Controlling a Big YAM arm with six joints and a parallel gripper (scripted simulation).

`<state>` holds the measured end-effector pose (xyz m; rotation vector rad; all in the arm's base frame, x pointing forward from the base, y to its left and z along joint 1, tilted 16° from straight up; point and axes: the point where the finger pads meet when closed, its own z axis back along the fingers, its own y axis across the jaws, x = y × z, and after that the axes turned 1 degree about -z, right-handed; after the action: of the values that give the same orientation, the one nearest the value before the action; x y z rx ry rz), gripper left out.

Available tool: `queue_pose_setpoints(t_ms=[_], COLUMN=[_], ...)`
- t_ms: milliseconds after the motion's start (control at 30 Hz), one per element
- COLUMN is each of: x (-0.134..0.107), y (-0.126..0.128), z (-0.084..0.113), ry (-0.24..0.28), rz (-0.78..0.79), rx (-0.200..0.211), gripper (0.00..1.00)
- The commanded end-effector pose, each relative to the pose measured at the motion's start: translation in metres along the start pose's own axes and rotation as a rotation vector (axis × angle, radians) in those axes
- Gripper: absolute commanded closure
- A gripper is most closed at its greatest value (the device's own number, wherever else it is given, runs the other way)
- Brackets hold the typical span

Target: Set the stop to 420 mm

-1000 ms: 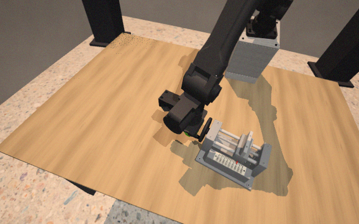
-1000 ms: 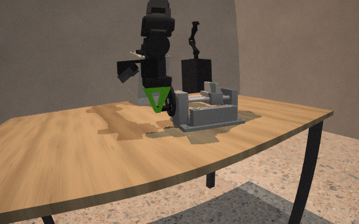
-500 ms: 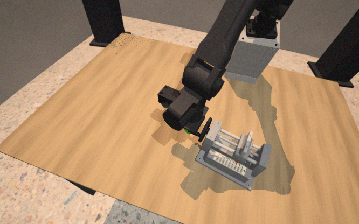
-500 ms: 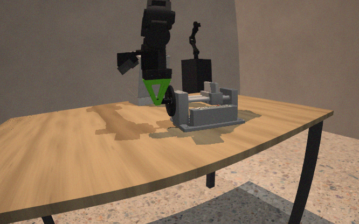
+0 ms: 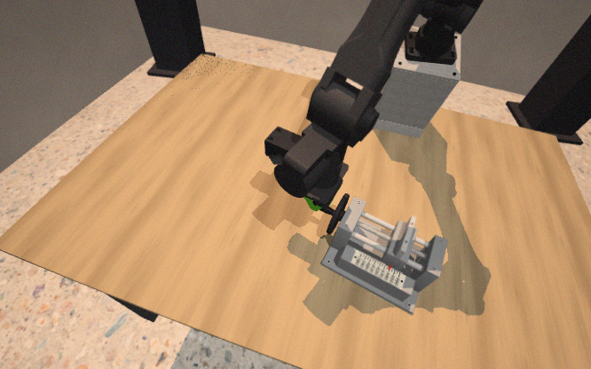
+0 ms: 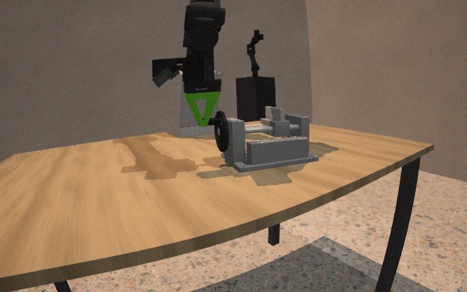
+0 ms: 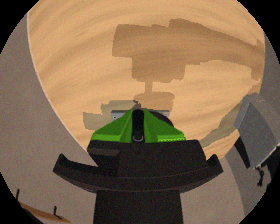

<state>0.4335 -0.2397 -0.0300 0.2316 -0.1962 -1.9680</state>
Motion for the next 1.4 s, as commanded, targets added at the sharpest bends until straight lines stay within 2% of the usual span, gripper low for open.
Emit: queue_pose_setpoints(t_ms=[0,100,167,433,633,733,867,1167,1367], x=[-0.002,-0.001,-0.001,0.003,-0.001,0.001,0.005,0.001,0.003], y=[0.036,0.035,0.016,-0.006,-0.008,-0.008,-0.018,-0.033,-0.032], z=[0.032,0.031,0.024,0.025,0.025,0.025,0.023,0.020,0.017], ry=[-0.002,-0.002,0.000,-0.002,0.001,-0.001,-0.004,0.002,-0.002], rz=[0.016,0.016,0.013,0.010,0.012,0.013,0.007,0.012,0.012], rx=[0.091,0.091,0.068,0.061,0.056,0.067,0.067,0.042,0.066], gripper=[0.94,0.94,0.94,0.94,0.94,0.94,0.94,0.94,0.94])
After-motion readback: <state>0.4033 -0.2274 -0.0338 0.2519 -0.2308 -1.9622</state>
